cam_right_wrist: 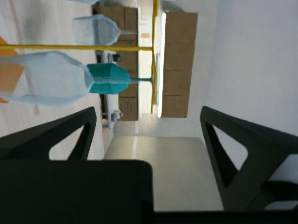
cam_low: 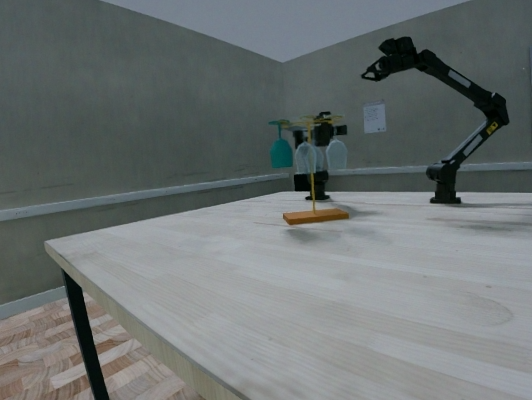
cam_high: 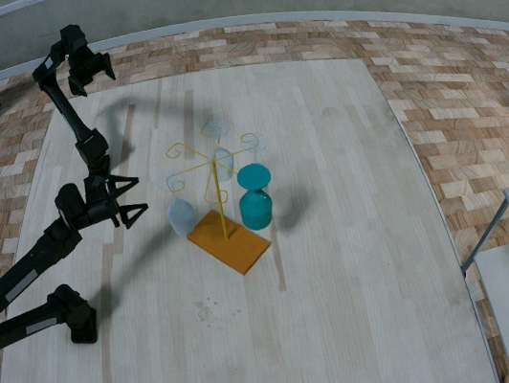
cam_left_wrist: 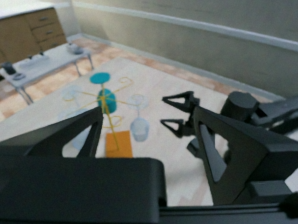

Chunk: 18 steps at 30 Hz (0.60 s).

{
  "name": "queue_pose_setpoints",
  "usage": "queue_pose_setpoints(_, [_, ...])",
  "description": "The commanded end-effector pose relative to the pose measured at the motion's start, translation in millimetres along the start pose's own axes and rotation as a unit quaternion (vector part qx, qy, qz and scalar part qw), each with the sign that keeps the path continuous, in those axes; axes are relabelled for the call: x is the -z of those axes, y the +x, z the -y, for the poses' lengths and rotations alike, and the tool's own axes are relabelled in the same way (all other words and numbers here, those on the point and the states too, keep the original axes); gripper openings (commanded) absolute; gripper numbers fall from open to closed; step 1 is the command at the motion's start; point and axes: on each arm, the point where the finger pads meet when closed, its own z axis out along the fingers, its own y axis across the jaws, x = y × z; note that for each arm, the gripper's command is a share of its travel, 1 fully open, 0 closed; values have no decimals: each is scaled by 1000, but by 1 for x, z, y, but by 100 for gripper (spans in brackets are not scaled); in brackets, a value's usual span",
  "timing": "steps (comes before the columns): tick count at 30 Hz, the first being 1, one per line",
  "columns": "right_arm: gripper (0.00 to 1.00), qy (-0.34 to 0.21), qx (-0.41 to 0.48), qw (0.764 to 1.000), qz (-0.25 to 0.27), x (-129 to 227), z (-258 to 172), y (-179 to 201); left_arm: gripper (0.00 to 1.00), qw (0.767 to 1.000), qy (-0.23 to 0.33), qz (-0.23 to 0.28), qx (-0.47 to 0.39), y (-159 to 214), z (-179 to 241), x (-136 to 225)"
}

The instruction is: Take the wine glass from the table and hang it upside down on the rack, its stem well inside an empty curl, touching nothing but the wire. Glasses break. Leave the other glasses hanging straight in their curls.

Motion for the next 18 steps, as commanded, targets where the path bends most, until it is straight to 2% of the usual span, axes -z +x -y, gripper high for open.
queue_pose_setpoints(1, [100, 21, -17, 1000, 3, 26, 31, -2, 90, 999, 41, -14, -21, 7, 19, 10])
queue_pose_setpoints(4, [100, 40, -27, 999, -4, 23, 56, 1, 90, 997, 63, -26, -25, 19, 29, 10])
queue_pose_setpoints(18, [100, 39, -23, 999, -3, 21, 56, 0, 90, 996, 81, -17, -24, 23, 43, 18])
